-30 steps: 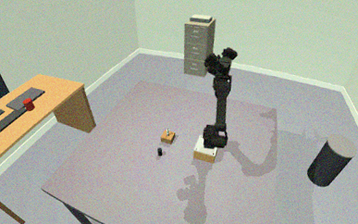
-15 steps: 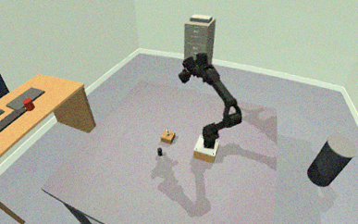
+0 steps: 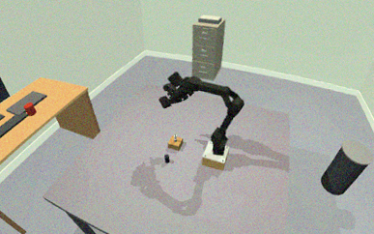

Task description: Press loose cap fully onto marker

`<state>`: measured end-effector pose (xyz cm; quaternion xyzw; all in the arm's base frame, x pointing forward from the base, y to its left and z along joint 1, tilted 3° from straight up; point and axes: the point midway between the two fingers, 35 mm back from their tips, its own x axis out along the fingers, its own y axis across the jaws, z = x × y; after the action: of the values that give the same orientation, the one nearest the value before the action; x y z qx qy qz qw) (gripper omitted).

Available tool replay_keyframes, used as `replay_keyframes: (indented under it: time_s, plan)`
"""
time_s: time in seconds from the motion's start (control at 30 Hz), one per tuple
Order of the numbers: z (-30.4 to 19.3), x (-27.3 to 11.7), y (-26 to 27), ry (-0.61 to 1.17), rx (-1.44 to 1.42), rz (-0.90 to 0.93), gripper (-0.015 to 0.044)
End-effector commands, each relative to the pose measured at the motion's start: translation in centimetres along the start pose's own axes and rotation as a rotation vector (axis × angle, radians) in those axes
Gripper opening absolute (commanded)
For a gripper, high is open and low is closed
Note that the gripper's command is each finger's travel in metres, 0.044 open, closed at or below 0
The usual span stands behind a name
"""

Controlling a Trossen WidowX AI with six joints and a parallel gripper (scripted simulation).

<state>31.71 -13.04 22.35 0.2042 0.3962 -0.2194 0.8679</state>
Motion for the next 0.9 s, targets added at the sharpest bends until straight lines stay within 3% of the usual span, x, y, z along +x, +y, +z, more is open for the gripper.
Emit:
replay_keyframes:
  time_s: [0.0, 0.4, 0.63, 0.87]
  plan:
    - [-5.1, 3.3, 4.4, 0.219, 0.098, 0.019, 0.024]
    - [-20.2, 6.3, 11.8, 0.653, 0.245, -0.24, 0.024]
    - [-20.2, 6.7, 12.2, 0.66, 0.247, -0.252, 0.024]
    - [-22.3, 9.5, 11.7, 0.66, 0.247, -0.252, 0.024]
